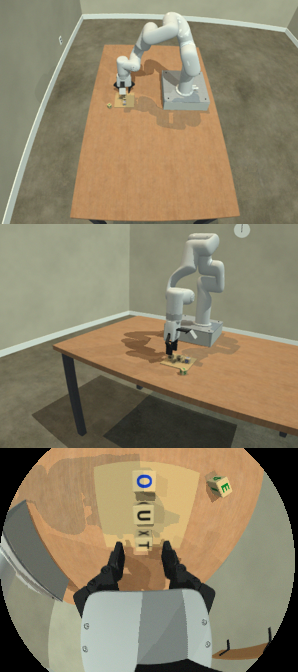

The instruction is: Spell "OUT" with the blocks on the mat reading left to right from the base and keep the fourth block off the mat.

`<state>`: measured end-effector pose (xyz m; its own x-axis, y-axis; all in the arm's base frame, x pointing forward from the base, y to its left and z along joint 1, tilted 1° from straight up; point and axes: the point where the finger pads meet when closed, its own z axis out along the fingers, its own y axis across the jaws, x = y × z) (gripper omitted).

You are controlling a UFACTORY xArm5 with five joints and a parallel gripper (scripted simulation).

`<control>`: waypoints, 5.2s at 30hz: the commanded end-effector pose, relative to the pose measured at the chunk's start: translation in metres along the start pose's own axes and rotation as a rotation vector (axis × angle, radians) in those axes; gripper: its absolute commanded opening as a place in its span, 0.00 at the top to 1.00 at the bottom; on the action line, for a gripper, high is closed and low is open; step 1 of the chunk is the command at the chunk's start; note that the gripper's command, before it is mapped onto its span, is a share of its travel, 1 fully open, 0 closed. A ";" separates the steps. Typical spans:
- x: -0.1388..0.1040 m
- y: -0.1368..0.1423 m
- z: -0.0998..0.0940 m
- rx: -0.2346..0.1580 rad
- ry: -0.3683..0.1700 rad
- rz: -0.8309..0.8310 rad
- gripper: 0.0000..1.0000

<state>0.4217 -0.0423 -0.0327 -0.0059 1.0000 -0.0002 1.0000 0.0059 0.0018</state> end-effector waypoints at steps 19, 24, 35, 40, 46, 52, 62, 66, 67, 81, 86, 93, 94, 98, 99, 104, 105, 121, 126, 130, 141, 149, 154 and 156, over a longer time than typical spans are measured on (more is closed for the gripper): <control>0.000 0.001 -0.001 -0.003 0.000 0.000 0.39; 0.000 0.001 -0.001 -0.003 0.000 0.000 0.39; 0.000 0.001 -0.001 -0.003 0.000 0.000 0.39; 0.000 0.001 -0.001 -0.003 0.000 0.000 0.39; 0.000 0.001 -0.001 -0.003 0.000 0.000 0.39; 0.000 0.001 -0.001 -0.003 0.000 0.000 0.39; 0.000 0.001 -0.001 -0.003 0.000 0.000 0.39; 0.000 0.001 -0.001 -0.003 0.000 0.000 0.39; 0.000 0.001 -0.001 -0.003 0.000 0.000 0.39; 0.000 0.001 -0.001 -0.003 0.000 0.000 0.39; 0.000 0.001 -0.001 -0.003 0.000 0.000 0.39; 0.000 0.001 -0.001 -0.003 0.000 0.000 0.39; 0.000 0.001 -0.001 -0.003 0.000 0.000 0.39; 0.000 0.001 -0.001 -0.003 0.000 0.000 0.39; 0.000 0.001 -0.001 -0.003 0.000 0.000 0.39; 0.000 0.001 -0.001 -0.003 0.000 0.000 0.39; 0.000 0.001 -0.001 -0.003 0.000 0.000 0.39; 0.000 0.001 -0.001 -0.003 0.000 0.000 0.39; 0.000 0.001 -0.001 -0.003 0.000 0.000 0.39; 0.000 0.001 -0.001 -0.003 0.000 0.000 0.39; 0.000 0.001 -0.001 -0.003 0.000 0.000 0.39; 0.000 0.001 0.003 -0.003 0.000 0.000 0.39; 0.000 0.001 0.010 -0.003 0.000 0.000 0.39; 0.000 0.001 0.014 -0.003 0.000 0.000 0.39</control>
<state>0.4215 -0.0420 -0.0422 -0.0059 1.0000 -0.0002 1.0000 0.0059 0.0018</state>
